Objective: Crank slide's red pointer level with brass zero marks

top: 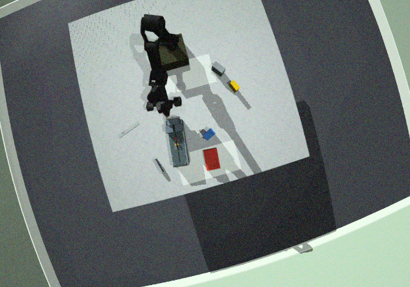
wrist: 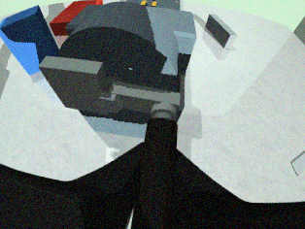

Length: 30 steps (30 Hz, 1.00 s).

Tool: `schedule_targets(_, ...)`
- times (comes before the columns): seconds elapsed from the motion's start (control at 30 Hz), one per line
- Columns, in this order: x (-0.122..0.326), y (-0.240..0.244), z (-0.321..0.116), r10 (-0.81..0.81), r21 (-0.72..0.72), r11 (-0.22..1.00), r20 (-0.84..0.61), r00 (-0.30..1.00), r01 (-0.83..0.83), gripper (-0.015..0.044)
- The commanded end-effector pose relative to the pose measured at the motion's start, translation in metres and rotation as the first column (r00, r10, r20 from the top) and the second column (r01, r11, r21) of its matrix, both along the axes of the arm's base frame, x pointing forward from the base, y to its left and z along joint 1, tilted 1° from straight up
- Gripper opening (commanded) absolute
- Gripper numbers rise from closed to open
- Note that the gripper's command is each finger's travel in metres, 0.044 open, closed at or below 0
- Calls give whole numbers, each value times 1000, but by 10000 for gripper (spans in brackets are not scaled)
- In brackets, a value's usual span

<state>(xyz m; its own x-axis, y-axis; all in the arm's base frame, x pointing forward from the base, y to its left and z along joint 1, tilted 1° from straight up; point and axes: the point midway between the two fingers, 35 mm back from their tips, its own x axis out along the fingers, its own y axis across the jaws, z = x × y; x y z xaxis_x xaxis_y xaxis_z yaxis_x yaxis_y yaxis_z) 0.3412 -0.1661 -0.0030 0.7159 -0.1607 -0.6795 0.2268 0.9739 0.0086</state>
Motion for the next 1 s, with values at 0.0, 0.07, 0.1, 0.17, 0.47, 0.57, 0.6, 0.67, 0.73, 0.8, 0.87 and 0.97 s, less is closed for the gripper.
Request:
schedule_targets(0.0,1,1,-10,-2,-1,1000,-8,1000,2,0)
schedule_targets(0.07,1,2,-12,-2,-1,1000,-8,1000,2,0)
schedule_targets(0.1,1,2,-11,-2,-1,1000,-8,1000,2,0)
schedule_targets(0.17,1,3,-11,-2,-1,1000,-8,1000,2,0)
schedule_targets(0.47,1,3,-11,-2,-1,1000,-8,1000,2,0)
schedule_targets(0.57,1,3,-11,-2,-1,1000,-8,1000,2,0)
schedule_targets(0.6,1,3,-11,-2,-1,1000,-8,1000,2,0)
schedule_targets(0.67,1,3,-11,-2,-1,1000,-8,1000,2,0)
schedule_targets(0.73,1,3,-11,-2,-1,1000,-8,1000,2,0)
schedule_targets(0.8,1,3,-11,-2,-1,1000,-8,1000,2,0)
schedule_targets(0.87,1,3,-11,-2,-1,1000,-8,1000,2,0)
schedule_targets(0.97,1,3,-11,-2,-1,1000,-8,1000,2,0)
